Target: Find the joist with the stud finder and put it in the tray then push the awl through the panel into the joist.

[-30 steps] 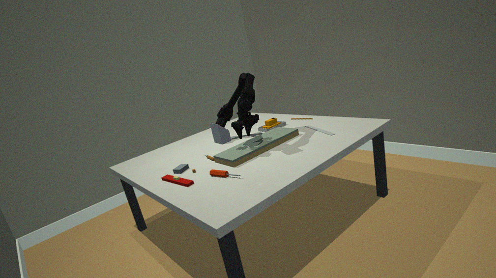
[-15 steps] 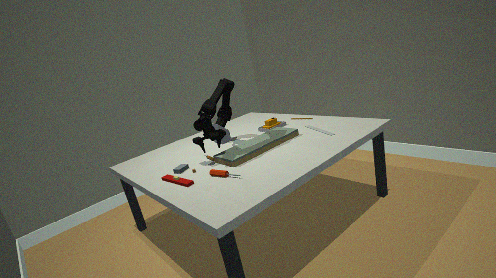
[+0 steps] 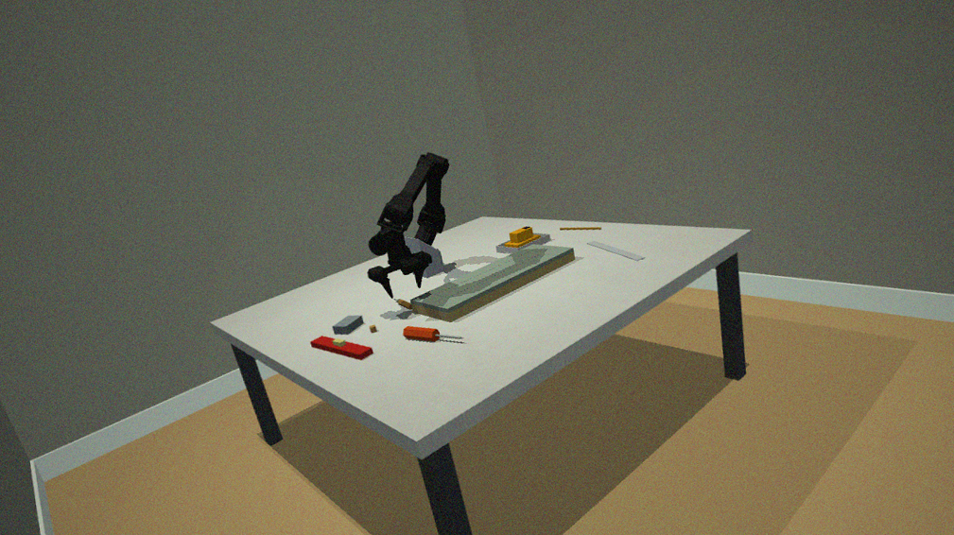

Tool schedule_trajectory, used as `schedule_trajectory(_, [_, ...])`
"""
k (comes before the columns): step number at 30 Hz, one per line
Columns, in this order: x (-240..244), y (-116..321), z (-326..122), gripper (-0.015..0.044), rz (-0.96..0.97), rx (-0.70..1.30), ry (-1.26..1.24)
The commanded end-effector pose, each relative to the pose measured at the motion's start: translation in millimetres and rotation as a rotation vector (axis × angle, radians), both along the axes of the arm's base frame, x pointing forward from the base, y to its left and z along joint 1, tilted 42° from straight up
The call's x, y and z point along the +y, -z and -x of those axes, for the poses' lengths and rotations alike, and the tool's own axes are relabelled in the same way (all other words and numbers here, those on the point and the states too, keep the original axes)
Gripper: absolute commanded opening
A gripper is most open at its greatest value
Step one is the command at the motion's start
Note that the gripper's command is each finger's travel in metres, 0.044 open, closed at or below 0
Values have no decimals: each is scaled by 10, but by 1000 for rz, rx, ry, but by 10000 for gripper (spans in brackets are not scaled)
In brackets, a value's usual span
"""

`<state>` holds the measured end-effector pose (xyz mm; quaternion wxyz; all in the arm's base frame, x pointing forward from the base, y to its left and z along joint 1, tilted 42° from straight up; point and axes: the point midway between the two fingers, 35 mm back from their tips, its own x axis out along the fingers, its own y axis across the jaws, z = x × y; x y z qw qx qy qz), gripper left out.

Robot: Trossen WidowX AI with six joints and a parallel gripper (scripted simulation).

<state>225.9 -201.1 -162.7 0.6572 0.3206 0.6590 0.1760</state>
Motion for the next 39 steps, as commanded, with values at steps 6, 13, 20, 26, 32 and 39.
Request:
schedule_trajectory(6, [111,131,-19,440,-7,3,5])
schedule_trajectory(13, [185,216,-35,440,-8,3,5])
schedule_trajectory(20, [262,299,-48,440,-8,3,5])
schedule_trajectory(26, [311,350,-55,440,-9,3,5])
schedule_trajectory(32, [311,350,-55,335,-9,3,5])
schedule_trajectory(39, [311,350,-55,151,-9,3,5])
